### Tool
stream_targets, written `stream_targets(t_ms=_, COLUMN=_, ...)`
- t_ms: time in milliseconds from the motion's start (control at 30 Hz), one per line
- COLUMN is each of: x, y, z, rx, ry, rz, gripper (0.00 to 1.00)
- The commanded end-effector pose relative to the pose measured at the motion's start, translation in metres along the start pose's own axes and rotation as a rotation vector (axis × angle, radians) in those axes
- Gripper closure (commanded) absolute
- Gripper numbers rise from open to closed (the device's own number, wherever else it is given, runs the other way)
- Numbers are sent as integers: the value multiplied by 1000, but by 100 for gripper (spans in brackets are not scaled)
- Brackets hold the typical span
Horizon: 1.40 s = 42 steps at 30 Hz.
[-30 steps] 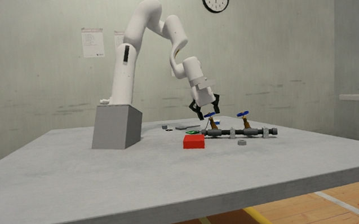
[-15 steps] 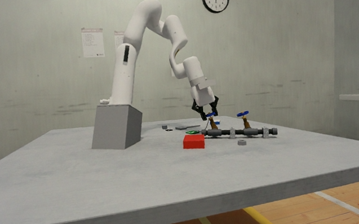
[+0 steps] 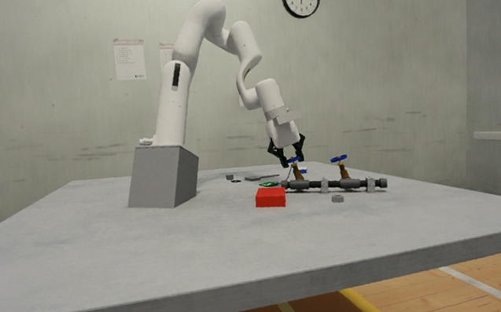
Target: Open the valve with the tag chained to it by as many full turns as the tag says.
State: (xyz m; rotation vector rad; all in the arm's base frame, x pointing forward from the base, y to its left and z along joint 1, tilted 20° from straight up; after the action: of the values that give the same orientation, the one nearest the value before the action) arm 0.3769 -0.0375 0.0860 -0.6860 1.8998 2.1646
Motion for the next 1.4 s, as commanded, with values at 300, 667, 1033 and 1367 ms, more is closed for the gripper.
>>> stream_targets(t_ms=300, x=-1, y=0, z=0, rx=1, ry=95, rz=-2, gripper=100)
stream_targets(t_ms=667, x=-1, y=0, z=0, rx=1, ry=379, rz=-2, gripper=100)
stream_targets(t_ms=1033, x=-1, y=0, z=0, rx=2, ry=855, rz=-2, gripper=100)
stream_targets(t_ms=1367, x=-3, y=0, z=0, rx=-13, ry=1319, rz=23, gripper=100)
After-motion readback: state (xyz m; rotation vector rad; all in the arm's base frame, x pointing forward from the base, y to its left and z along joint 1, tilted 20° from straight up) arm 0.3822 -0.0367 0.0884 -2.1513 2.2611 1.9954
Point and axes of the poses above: the point where the finger pads meet when closed, its own y axis back along the fingers, its own x axis across the jaws, z = x × y, the point moved 9 cm from there along y, back along the fingers, and after that the axes turned 6 degrees about y, right-handed, at the moved point
